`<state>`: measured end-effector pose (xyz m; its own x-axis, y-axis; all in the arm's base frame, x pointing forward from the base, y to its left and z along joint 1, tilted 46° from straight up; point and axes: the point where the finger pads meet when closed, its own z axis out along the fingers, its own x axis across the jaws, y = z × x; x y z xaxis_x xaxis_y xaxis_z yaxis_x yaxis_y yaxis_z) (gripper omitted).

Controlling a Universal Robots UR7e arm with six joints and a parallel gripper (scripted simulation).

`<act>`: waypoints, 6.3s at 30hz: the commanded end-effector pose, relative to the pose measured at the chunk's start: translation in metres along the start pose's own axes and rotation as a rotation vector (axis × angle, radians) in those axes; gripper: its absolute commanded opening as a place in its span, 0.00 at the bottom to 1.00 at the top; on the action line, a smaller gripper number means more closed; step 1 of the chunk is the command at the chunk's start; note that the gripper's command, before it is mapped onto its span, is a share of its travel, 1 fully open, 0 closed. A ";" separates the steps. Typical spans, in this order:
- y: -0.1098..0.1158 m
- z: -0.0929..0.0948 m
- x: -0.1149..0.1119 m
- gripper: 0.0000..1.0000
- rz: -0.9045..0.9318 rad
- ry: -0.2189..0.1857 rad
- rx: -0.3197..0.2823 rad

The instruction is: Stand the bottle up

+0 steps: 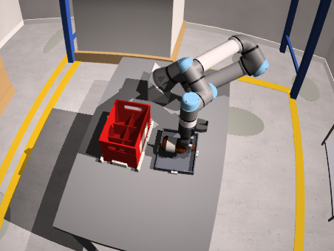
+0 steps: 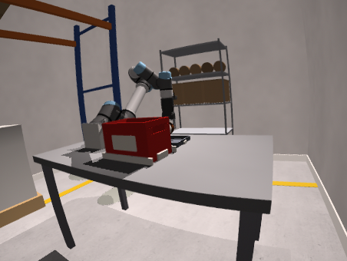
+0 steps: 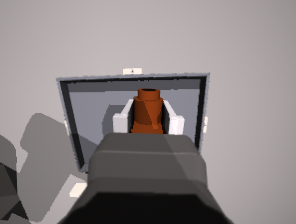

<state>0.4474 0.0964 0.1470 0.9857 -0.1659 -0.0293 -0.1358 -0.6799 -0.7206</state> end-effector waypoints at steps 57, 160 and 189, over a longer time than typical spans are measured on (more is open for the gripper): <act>0.000 -0.098 0.000 0.00 -0.002 0.003 -0.002; 0.000 -0.112 -0.001 0.00 0.241 -0.001 0.001; 0.000 -0.113 -0.001 0.00 0.262 0.000 0.000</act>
<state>0.4358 0.0165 0.2248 0.9176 -0.3333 -0.2164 -0.3854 -0.6134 -0.6894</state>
